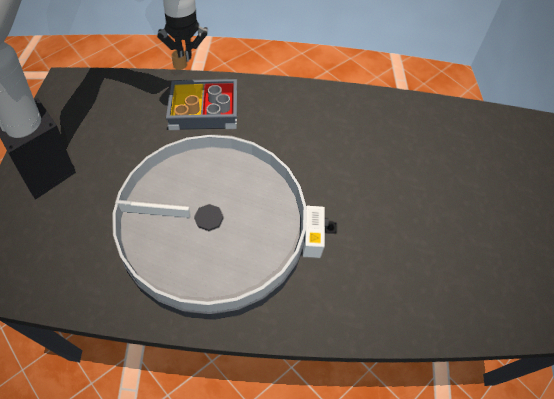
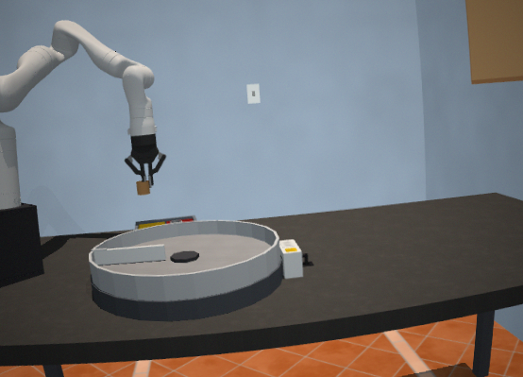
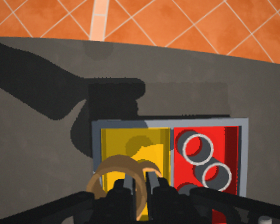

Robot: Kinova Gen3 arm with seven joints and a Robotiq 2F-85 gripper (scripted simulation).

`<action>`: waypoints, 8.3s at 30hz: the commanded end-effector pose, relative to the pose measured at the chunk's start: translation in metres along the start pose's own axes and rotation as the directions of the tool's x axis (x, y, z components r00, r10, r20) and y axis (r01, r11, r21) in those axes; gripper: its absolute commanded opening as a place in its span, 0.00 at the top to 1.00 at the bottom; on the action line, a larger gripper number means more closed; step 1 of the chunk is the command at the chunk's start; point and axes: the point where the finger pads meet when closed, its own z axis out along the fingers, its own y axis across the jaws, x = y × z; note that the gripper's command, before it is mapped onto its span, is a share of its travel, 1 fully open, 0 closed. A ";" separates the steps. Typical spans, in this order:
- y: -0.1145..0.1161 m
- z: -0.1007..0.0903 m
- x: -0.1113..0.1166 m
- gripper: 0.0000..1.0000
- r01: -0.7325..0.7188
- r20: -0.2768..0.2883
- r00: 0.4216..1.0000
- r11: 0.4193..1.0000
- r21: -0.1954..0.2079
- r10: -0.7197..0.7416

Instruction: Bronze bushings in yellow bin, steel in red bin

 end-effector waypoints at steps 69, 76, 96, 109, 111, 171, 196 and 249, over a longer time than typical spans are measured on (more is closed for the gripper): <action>0.000 0.102 0.001 1.00 0.000 -0.002 1.000 1.000 -0.001 0.000; 0.000 0.107 0.001 1.00 0.000 -0.002 1.000 1.000 -0.001 0.000; 0.000 0.116 0.001 1.00 0.000 -0.002 1.000 1.000 -0.001 0.000; 0.000 0.122 0.001 1.00 0.000 -0.002 1.000 1.000 -0.001 0.000; 0.000 0.123 0.001 1.00 0.000 -0.002 1.000 1.000 -0.001 0.000; 0.000 0.134 0.001 0.81 0.000 -0.002 1.000 1.000 -0.001 0.000; 0.001 0.134 0.001 0.81 0.000 -0.002 1.000 1.000 -0.001 0.000; -0.001 0.126 0.001 0.81 0.000 -0.002 1.000 1.000 -0.001 0.000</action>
